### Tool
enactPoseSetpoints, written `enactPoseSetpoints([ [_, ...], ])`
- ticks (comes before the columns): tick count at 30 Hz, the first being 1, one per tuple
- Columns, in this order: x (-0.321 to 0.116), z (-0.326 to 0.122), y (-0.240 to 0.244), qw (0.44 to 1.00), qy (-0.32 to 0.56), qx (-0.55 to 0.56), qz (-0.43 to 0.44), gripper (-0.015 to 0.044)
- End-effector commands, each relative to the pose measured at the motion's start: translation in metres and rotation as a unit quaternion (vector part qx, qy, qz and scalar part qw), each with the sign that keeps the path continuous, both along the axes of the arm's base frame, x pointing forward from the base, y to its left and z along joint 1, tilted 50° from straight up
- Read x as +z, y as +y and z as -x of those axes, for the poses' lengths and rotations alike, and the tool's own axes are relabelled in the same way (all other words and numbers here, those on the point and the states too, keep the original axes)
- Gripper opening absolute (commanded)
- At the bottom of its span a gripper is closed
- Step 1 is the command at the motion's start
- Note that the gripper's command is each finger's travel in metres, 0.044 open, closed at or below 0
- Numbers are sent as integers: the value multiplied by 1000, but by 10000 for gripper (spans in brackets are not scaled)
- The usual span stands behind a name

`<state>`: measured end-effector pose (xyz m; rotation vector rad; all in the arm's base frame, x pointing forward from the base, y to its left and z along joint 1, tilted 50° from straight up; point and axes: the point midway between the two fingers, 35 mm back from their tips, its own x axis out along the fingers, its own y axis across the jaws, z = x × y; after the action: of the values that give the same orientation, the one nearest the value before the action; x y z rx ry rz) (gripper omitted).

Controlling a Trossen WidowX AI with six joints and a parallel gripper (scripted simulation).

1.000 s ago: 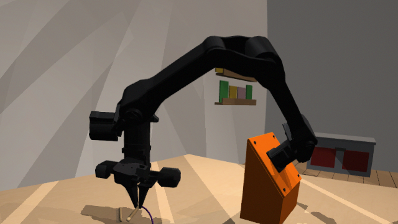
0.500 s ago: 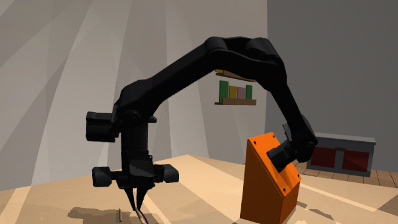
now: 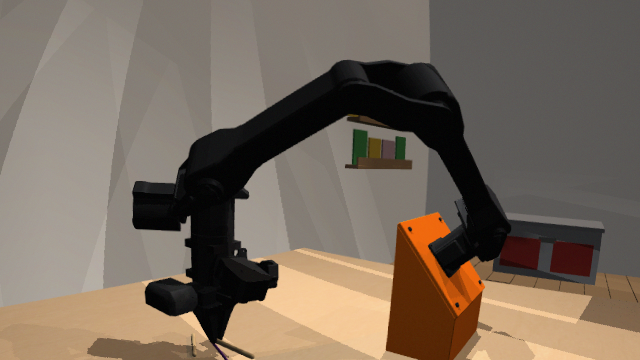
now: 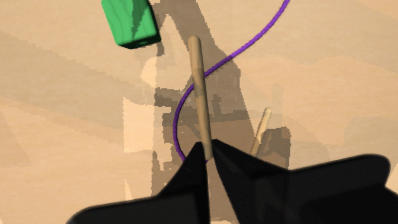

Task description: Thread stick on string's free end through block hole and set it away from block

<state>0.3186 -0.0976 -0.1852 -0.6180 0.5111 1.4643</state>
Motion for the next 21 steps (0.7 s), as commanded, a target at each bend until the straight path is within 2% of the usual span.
enactPoseSetpoints([
  [1, 2, -5, 0, 998, -46, 38, 3, 0],
  [21, -10, -10, -12, 998, -48, 40, 4, 0],
])
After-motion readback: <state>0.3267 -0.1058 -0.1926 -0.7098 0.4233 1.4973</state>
